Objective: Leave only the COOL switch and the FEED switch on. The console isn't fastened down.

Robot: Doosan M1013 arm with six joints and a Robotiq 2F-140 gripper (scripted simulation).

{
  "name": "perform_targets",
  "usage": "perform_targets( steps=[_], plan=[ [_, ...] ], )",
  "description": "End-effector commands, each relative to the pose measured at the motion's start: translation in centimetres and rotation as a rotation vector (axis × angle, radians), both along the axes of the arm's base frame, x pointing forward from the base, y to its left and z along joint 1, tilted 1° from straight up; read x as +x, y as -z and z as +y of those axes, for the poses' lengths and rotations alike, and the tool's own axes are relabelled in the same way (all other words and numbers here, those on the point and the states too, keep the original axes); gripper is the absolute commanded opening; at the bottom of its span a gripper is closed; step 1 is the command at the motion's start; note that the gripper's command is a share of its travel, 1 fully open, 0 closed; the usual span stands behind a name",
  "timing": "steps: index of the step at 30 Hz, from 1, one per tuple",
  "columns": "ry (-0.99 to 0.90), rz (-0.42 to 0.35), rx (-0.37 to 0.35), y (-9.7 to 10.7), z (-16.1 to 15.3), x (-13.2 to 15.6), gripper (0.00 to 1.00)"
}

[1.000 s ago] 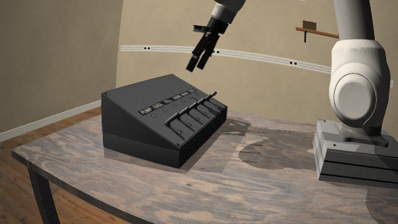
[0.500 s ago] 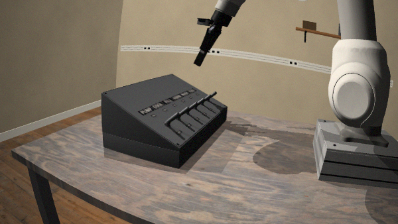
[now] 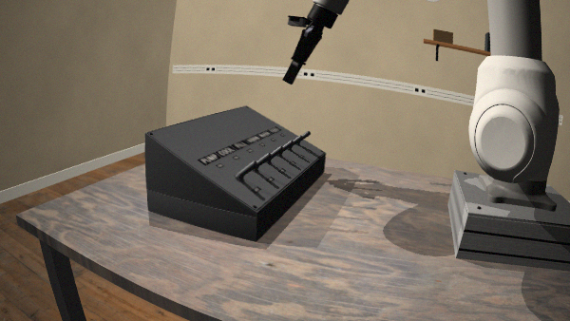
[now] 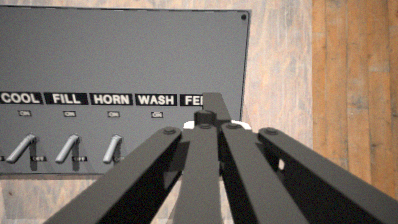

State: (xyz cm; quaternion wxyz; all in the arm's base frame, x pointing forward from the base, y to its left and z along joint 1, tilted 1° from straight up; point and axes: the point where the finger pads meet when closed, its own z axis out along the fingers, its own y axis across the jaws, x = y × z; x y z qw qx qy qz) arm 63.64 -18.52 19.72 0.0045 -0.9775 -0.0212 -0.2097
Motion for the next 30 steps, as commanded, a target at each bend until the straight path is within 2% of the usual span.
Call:
perform_targets(
  steps=[1,4,14,30],
  plan=[
    [0.0,-0.001,0.0,0.0,0.0,-0.1,0.1],
    [-0.002,-0.001,0.001,1.8,-0.3,-4.3,0.1],
    [0.0,-0.001,0.0,6.1,0.2,-13.7,0.1],
    [0.0,-0.001,0.0,6.4,0.3,-14.3,0.1]
  ],
)
